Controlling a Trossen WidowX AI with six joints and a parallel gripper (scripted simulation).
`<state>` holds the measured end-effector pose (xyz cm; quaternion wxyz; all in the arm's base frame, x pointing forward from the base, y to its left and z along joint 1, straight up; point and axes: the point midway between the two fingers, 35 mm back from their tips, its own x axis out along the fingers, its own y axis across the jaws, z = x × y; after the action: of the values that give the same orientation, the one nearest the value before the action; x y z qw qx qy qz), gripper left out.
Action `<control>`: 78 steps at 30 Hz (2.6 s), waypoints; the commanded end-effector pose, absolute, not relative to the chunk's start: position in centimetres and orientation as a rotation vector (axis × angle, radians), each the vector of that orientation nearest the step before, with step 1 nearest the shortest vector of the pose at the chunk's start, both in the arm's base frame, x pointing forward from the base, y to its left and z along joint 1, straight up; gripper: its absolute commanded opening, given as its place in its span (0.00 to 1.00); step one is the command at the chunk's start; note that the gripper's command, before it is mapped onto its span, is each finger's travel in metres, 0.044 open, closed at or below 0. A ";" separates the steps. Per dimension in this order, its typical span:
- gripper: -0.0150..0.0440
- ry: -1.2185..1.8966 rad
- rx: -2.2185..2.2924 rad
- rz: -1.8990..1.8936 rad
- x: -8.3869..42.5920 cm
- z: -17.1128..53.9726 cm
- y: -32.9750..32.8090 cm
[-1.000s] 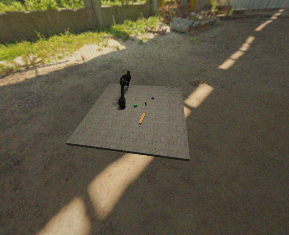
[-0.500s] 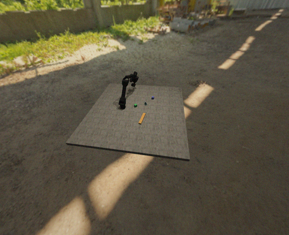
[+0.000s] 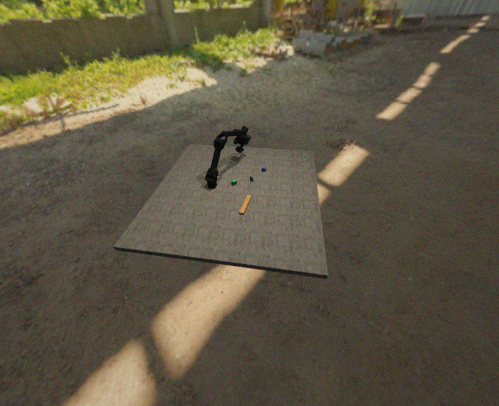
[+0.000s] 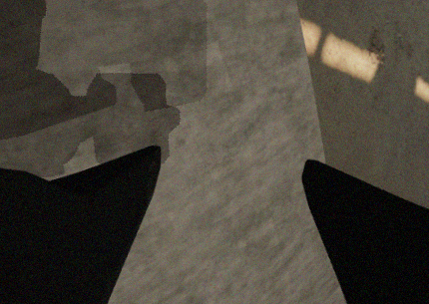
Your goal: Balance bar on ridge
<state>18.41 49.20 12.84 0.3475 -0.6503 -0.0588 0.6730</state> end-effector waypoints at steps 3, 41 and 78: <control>0.79 -0.064 -1.703 1.699 22.3 12.6 46.4; 0.79 0.479 -1.644 1.410 39.1 12.6 23.9; 0.79 0.972 -1.408 1.193 40.0 12.2 -0.6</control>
<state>40.67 1.22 12.31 0.5035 -0.5910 0.3871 0.4974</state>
